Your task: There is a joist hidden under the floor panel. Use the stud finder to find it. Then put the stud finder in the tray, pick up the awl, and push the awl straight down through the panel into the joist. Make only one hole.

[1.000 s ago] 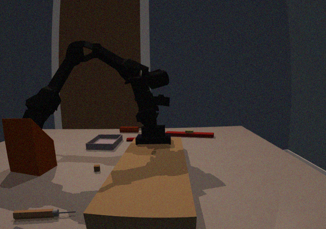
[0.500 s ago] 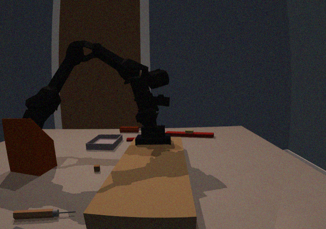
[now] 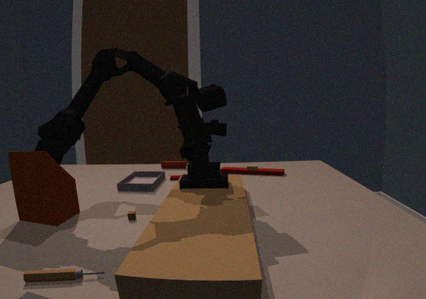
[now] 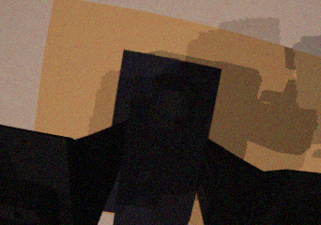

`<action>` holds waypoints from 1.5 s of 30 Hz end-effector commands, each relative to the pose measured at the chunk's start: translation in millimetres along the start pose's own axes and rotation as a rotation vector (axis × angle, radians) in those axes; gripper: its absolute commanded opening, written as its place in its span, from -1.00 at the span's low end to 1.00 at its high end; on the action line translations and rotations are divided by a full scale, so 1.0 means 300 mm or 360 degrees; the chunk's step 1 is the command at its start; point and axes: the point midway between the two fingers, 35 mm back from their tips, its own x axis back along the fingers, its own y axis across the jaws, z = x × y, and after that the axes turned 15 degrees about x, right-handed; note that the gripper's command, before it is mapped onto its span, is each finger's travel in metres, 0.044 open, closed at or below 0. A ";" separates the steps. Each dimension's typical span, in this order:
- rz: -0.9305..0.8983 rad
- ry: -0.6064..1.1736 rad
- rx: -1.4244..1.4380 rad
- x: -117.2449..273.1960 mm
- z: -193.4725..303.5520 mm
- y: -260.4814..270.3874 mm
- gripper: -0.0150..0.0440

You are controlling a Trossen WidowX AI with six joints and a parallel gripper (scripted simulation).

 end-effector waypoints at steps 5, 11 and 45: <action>0.0002 0.0004 -0.0001 -0.002 0.020 -0.068 -0.49; 0.0004 0.0004 -0.0001 -0.002 0.032 -0.111 -0.49; 0.0009 0.0007 0.0001 -0.001 0.101 -0.358 -0.49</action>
